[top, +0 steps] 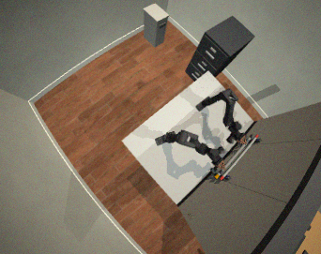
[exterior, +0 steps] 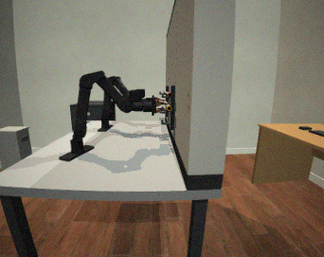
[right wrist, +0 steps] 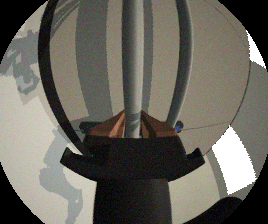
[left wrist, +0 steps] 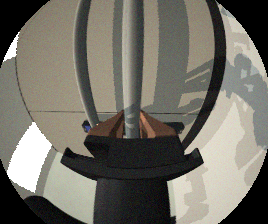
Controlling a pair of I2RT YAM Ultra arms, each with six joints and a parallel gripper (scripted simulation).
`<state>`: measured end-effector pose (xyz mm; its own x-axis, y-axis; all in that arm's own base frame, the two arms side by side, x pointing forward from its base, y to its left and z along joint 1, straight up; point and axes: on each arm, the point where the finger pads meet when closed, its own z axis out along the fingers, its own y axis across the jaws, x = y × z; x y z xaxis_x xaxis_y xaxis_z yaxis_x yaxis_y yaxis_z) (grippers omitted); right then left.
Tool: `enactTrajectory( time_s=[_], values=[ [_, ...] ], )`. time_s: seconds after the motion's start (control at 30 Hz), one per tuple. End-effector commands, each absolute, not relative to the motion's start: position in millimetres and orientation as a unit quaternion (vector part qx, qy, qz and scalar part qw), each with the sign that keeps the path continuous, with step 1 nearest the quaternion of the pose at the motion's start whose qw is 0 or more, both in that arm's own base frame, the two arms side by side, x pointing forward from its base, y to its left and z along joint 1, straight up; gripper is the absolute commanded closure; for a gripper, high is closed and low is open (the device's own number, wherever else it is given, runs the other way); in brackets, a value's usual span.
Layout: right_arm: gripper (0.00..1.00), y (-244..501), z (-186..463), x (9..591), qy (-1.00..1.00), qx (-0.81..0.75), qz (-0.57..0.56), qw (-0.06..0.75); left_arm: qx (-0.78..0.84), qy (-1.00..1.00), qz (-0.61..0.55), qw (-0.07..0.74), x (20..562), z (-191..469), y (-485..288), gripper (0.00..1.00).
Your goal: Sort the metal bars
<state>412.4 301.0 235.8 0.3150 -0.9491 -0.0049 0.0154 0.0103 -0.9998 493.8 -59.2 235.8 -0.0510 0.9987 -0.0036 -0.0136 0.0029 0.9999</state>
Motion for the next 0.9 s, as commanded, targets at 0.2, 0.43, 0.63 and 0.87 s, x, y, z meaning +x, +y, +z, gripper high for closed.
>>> enactTrajectory(
  time_s=[0.2,0.43,0.63,0.87],
  values=[
    [0.85,302.3,235.9,416.7,0.413,-0.574,-0.413,0.574,0.486,0.514,0.514,0.485,499.1,235.9,-55.8,0.84],
    [0.96,302.3,235.9,416.7,0.413,-0.574,-0.413,0.574,0.486,0.514,0.514,0.485,499.1,235.9,-55.8,0.95],
    [1.0,302.2,235.9,416.4,0.413,-0.574,-0.413,0.574,0.486,0.514,0.514,0.485,498.8,235.9,-55.8,1.0],
    [1.0,301.6,235.9,414.6,0.413,-0.574,-0.413,0.574,0.486,0.514,0.514,0.485,496.8,235.9,-55.9,1.0]
  ],
)
